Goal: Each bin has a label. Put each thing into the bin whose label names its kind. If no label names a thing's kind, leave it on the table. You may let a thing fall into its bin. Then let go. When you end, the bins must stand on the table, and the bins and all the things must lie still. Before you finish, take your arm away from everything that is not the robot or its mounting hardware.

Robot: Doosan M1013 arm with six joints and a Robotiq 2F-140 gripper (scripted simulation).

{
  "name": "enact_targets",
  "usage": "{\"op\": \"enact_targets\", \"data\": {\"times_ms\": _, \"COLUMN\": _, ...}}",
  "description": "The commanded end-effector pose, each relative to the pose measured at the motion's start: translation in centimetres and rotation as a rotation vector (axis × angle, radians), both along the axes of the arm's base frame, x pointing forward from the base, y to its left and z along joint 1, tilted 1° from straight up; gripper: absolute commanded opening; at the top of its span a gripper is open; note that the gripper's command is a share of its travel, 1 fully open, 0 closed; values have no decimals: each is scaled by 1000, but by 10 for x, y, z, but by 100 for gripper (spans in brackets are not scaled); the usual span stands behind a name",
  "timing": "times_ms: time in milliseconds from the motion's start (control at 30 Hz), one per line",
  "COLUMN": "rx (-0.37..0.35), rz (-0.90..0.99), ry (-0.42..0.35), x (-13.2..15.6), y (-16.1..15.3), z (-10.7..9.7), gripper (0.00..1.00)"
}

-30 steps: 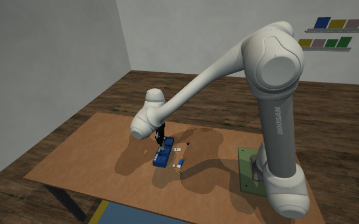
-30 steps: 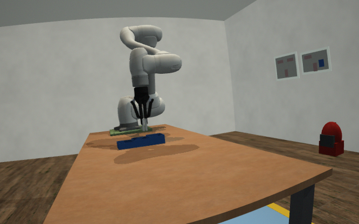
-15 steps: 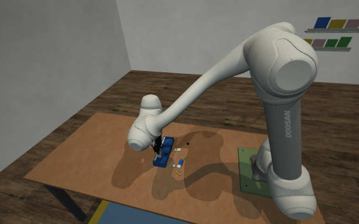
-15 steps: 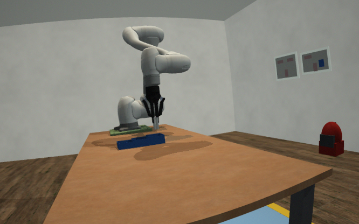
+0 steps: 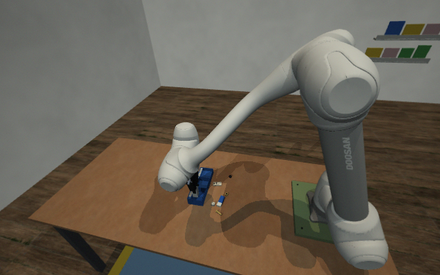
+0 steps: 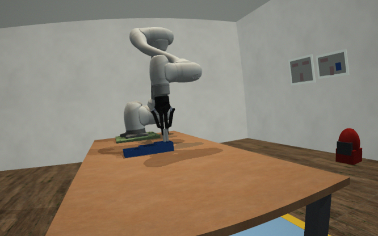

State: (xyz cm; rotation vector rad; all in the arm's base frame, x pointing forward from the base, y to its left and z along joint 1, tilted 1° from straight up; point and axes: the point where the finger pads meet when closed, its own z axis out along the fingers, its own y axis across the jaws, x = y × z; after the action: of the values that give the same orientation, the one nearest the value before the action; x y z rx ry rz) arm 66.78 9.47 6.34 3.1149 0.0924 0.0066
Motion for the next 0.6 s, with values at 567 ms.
{"op": "enact_targets", "data": {"times_ms": 567, "rx": 0, "rz": 0, "ry": 0, "x": 0, "y": -1, "z": -31, "gripper": 5}}
